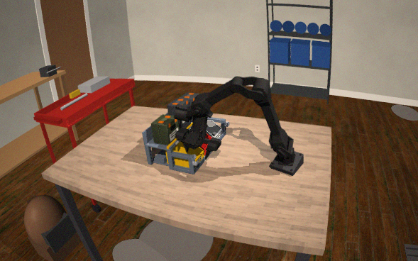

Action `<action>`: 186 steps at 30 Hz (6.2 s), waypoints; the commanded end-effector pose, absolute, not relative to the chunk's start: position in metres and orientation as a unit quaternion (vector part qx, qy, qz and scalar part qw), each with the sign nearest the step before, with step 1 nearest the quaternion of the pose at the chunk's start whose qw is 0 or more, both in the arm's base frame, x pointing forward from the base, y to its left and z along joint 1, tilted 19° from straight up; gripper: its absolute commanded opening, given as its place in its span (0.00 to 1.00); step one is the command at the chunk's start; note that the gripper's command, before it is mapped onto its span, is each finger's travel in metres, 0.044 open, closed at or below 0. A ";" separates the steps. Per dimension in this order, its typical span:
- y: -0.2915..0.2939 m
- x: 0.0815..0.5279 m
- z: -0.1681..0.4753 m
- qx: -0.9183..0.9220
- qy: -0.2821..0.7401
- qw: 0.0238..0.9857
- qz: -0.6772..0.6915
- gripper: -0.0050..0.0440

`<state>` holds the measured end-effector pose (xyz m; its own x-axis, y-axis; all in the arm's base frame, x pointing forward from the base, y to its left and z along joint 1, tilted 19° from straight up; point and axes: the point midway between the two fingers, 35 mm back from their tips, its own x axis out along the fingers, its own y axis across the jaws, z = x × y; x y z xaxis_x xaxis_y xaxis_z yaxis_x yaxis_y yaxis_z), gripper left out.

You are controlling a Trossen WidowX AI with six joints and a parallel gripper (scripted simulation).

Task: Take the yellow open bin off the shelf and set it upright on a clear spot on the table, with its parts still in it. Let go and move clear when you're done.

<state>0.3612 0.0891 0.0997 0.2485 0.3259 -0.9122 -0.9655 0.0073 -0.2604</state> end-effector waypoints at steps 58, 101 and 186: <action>0.094 0.364 0.088 -0.484 0.328 0.630 0.510 0.97; 0.093 0.364 0.090 -0.484 0.328 0.630 0.510 0.97; 0.094 0.363 0.090 -0.483 0.328 0.630 0.511 0.10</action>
